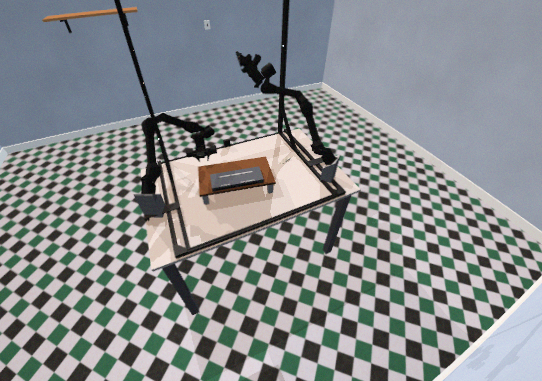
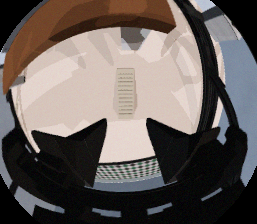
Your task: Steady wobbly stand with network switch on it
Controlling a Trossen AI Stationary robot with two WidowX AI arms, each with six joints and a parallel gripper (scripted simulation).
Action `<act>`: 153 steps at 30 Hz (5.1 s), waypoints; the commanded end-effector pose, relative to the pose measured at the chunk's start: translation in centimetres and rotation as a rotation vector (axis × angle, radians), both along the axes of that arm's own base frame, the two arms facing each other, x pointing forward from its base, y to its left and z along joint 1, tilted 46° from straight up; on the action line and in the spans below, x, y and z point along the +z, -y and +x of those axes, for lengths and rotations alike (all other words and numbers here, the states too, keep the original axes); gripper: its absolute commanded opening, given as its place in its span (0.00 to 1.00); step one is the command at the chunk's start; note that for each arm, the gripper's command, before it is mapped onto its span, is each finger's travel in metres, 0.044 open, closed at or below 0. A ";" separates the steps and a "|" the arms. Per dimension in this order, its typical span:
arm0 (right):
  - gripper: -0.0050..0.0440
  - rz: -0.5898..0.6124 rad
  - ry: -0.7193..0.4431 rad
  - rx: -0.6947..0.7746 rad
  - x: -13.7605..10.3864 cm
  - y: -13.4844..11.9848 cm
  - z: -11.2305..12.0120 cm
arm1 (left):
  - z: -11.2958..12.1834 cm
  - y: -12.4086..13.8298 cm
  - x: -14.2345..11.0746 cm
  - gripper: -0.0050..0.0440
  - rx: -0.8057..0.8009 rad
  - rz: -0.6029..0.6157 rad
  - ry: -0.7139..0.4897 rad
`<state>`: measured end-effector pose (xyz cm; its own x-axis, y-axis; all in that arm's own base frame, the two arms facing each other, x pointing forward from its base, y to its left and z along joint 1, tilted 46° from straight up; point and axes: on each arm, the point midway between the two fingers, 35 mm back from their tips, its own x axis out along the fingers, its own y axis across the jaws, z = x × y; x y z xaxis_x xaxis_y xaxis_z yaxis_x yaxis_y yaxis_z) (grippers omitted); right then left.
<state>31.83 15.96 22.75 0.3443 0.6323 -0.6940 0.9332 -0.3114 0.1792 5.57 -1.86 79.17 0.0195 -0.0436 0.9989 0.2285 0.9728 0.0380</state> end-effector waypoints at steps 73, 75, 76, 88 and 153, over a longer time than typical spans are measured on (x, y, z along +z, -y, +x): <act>0.59 0.000 0.000 0.000 0.0 0.0 0.0 | 29.1 -12.0 -17.7 0.10 0.630 0.304 -1.108; 0.59 0.000 0.000 0.000 0.0 0.0 0.0 | 29.1 -12.0 -17.7 0.10 0.630 0.304 -1.108; 0.59 0.000 0.000 0.000 0.0 0.0 0.0 | 29.5 -12.2 -18.0 0.10 0.617 0.301 -1.126; 0.59 0.000 0.000 0.000 0.0 0.0 0.0 | 34.7 -12.2 -33.8 0.10 0.367 0.476 -1.634; 0.59 0.000 0.000 0.000 0.0 0.0 0.0 | 25.3 -3.6 -57.8 0.10 -0.716 0.609 -2.387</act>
<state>31.83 15.96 22.75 0.3442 0.6323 -0.6940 0.9332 -0.3114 0.1791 30.87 1.76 21.35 0.3477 -0.6311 -0.6934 0.3864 0.7703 -0.5073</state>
